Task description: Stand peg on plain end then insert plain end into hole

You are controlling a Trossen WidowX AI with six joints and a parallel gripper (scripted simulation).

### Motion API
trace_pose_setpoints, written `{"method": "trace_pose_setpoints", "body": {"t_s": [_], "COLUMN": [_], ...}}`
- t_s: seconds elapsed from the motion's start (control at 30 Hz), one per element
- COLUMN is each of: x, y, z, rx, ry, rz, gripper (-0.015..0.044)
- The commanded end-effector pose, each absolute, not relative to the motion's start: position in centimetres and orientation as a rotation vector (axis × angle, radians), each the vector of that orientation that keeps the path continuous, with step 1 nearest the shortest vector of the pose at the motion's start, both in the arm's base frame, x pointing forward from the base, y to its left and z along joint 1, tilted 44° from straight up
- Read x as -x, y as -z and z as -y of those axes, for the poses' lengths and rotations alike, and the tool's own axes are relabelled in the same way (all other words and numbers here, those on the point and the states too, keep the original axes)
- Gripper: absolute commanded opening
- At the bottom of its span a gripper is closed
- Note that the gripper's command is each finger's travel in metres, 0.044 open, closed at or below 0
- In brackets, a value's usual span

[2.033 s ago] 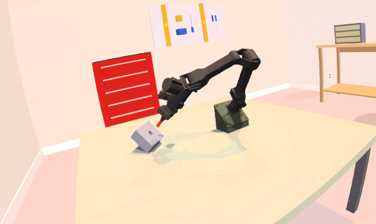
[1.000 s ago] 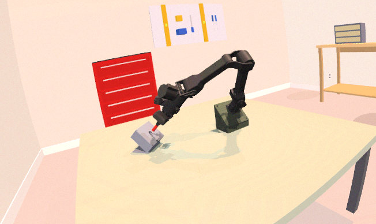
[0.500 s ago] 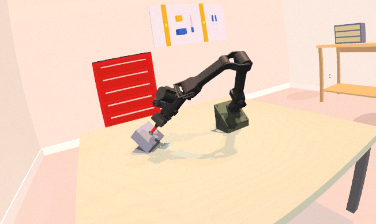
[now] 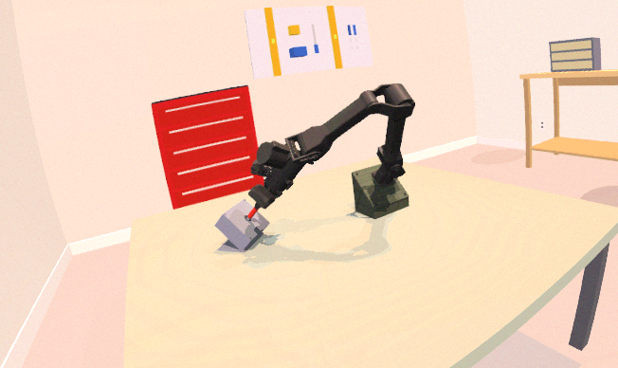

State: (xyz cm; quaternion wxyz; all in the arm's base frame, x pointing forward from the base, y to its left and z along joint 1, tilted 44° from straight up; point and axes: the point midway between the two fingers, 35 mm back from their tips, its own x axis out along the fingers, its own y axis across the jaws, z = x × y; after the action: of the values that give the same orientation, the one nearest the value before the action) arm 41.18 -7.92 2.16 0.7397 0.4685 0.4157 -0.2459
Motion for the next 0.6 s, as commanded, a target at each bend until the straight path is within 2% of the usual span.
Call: {"method": "trace_pose_setpoints", "body": {"t_s": [0.0, 0.57], "x": [-41.23, -41.75], "y": [-2.17, -1.73], "z": [8.03, 8.07], "rx": [-1.027, -1.027], "ry": [0.539, 0.539], "rz": [-0.913, -0.913], "gripper": [0.0000, 0.0000]}}
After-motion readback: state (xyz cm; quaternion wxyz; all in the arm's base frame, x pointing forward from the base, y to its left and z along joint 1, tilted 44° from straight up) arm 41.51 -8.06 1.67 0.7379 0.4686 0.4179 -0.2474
